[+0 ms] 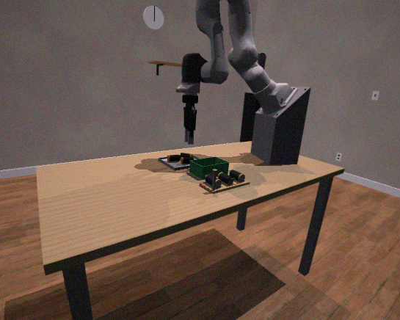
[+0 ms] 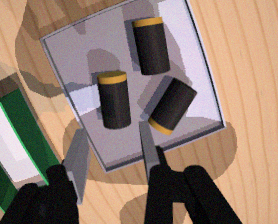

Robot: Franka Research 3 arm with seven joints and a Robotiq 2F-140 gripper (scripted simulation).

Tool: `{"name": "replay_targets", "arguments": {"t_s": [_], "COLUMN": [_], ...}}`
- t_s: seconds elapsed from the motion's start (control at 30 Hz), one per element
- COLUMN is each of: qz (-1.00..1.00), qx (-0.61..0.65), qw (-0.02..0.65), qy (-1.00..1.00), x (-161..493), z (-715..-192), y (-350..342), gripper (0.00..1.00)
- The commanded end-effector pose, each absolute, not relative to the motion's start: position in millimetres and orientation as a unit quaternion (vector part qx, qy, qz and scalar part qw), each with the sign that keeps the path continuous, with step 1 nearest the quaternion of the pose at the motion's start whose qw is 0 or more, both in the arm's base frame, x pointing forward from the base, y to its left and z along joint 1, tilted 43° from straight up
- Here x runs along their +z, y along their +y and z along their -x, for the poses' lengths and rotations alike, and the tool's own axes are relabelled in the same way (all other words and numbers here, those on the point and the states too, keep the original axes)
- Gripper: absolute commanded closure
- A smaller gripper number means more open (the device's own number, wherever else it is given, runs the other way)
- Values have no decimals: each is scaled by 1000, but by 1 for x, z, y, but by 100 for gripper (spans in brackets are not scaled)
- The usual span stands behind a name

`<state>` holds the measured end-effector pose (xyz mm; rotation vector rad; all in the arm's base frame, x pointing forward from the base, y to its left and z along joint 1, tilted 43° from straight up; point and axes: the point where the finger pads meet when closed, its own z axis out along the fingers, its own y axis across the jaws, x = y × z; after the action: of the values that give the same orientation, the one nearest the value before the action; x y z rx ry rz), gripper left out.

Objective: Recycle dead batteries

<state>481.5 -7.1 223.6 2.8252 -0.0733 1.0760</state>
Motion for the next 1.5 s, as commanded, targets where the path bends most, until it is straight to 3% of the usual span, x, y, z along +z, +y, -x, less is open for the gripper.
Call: {"name": "replay_targets", "arguments": {"t_s": [0.0,0.4,1.47], "qz": [-929,-929,-929], "qx": [364,364,364], "qw": [53,53,53], "qy": [-34,-34,-34], "x": [216,188,187], "z": [-496,-522,-522], "y": [-9,-14,-14], "gripper": [71,71,71]}}
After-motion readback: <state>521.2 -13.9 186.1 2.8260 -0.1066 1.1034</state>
